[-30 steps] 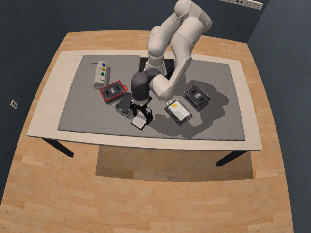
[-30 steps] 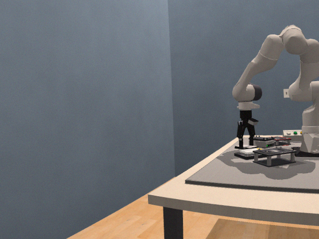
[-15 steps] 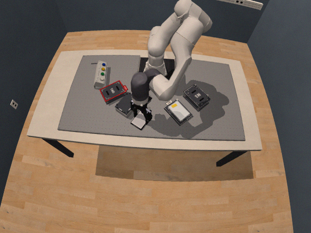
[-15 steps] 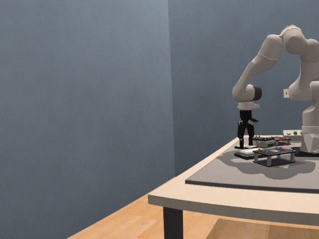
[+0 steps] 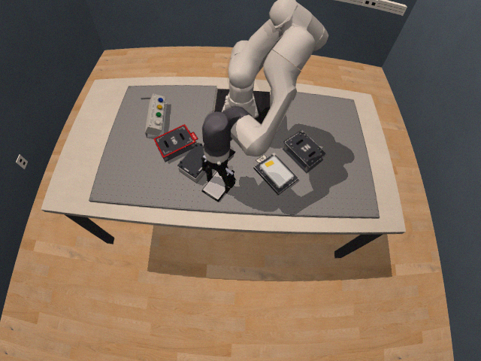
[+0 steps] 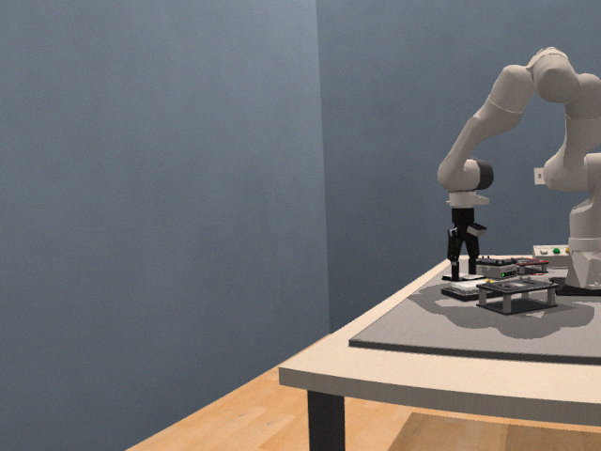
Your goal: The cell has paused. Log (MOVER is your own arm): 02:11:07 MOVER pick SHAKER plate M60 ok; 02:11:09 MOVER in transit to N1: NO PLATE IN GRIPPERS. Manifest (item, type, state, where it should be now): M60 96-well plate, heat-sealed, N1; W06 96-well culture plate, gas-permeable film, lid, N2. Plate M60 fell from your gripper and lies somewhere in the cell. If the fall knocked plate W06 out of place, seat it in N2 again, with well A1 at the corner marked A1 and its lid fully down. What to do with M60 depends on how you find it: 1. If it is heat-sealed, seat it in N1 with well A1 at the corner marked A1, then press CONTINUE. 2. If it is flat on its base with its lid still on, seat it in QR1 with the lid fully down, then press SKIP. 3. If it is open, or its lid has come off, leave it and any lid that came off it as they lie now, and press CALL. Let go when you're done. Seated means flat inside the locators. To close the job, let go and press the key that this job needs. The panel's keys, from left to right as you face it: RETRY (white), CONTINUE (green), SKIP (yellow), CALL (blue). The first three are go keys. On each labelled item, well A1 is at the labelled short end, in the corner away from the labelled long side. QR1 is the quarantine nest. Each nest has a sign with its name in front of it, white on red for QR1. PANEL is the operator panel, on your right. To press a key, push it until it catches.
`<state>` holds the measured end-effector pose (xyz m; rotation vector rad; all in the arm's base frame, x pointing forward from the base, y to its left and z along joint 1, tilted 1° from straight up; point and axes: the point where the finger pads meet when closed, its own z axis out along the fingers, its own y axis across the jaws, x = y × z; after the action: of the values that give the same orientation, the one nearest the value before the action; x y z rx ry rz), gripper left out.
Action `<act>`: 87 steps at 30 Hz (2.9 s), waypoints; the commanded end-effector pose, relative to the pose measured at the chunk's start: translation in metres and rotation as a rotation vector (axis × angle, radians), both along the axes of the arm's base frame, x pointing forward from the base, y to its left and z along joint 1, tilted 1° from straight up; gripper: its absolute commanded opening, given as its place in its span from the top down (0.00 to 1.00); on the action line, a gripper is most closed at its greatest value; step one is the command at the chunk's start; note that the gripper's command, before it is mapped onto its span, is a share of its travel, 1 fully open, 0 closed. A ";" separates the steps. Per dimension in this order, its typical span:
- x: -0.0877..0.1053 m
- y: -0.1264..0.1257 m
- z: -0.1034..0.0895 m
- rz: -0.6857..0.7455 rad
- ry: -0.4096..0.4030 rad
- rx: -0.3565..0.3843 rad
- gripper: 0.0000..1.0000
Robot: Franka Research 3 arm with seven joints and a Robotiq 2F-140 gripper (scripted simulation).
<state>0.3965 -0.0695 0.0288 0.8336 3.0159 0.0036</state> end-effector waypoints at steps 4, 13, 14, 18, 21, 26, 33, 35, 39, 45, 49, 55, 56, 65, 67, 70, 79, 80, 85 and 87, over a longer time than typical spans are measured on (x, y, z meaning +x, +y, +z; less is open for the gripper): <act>-0.001 0.000 -0.001 0.002 0.001 0.001 0.90; -0.001 0.000 -0.001 0.002 0.001 0.001 0.90; -0.001 0.000 -0.001 0.002 0.001 0.001 0.90; -0.001 0.000 -0.001 0.002 0.001 0.001 0.90; -0.001 0.000 -0.001 0.002 0.001 0.001 0.90; -0.001 0.000 -0.001 0.002 0.001 0.001 0.90; -0.001 0.000 -0.001 0.002 0.001 0.001 0.90; -0.001 0.000 -0.001 0.002 0.001 0.001 0.90; -0.001 0.000 -0.001 0.002 0.001 0.001 0.90; -0.001 0.000 -0.001 0.002 0.001 0.001 0.90; -0.001 0.000 -0.001 0.002 0.001 0.001 0.90; -0.001 0.000 0.000 0.002 0.001 0.001 0.90; -0.001 0.000 0.000 0.002 0.001 0.001 0.90; -0.001 0.000 0.002 0.002 0.001 0.001 0.90; -0.001 0.000 0.003 0.002 0.001 0.001 0.90; -0.001 0.000 0.004 0.002 0.001 0.001 0.90; -0.001 0.000 0.008 0.002 0.001 0.001 0.90; -0.001 0.000 0.009 0.002 0.001 0.001 0.90; -0.001 0.000 0.012 0.002 0.001 0.001 0.90; -0.001 0.000 0.013 0.002 0.001 0.001 0.90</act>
<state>0.3978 -0.0700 0.0413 0.8231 3.0127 0.0069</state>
